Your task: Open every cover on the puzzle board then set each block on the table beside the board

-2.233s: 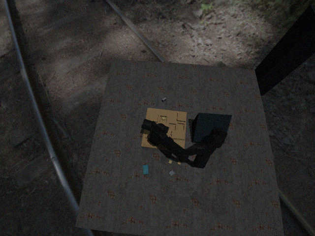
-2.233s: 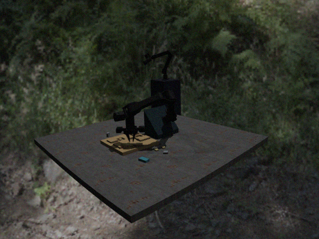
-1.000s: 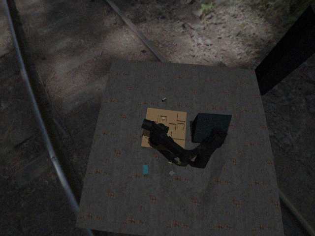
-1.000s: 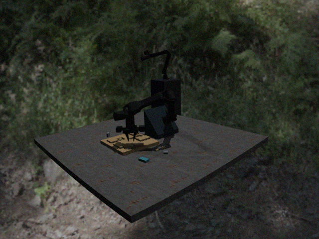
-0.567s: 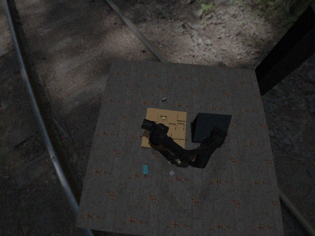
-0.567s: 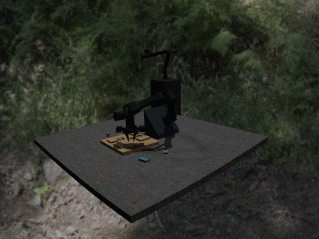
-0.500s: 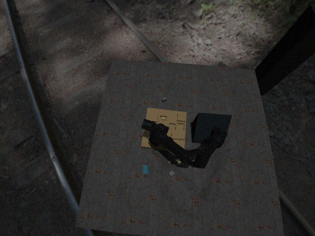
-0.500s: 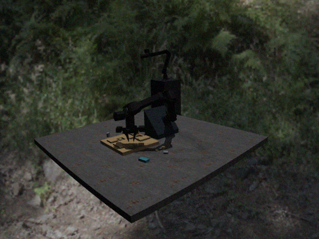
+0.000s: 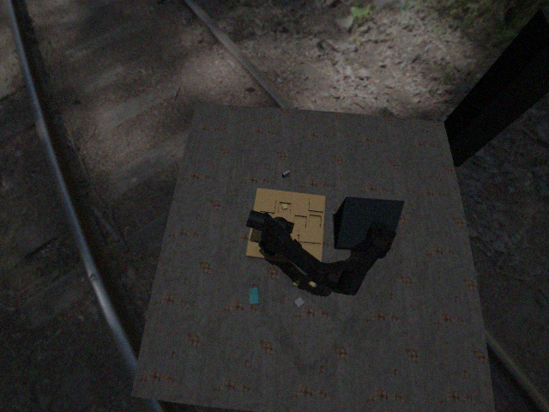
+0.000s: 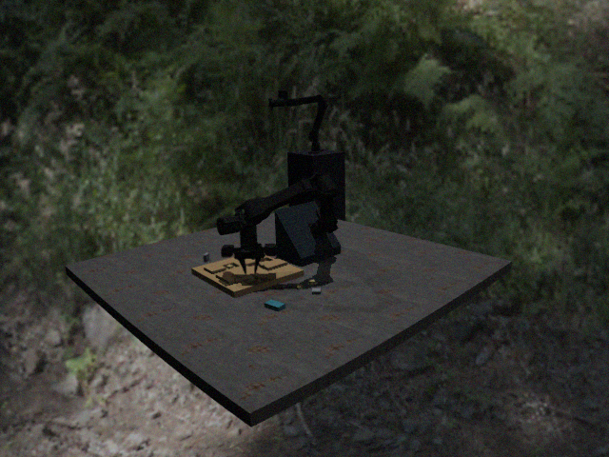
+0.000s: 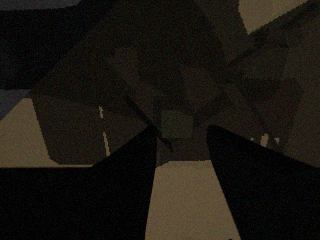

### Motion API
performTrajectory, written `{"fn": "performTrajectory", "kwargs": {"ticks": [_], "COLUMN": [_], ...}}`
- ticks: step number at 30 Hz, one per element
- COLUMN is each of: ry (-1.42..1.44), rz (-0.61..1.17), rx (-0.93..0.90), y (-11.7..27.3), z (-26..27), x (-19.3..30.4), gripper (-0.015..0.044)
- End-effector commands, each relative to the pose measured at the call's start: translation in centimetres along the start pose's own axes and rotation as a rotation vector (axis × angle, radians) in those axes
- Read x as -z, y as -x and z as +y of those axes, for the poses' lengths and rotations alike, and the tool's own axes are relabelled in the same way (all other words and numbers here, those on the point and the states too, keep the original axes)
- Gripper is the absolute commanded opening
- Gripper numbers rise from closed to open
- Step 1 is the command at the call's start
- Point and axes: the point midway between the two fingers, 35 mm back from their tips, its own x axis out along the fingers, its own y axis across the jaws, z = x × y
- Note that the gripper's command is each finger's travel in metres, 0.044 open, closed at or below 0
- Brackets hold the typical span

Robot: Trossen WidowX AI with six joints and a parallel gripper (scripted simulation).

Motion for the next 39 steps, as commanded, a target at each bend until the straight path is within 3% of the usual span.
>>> {"fn": "performTrajectory", "kwargs": {"ticks": [1,39], "ry": [-0.008,-0.008], "rz": [-0.001,-0.001], "rx": [-0.006,-0.007], "y": [-0.7,-2.1], "z": [0.0,0.1], "x": [0.1,0.2], "gripper": [0.0144,0.0144]}}
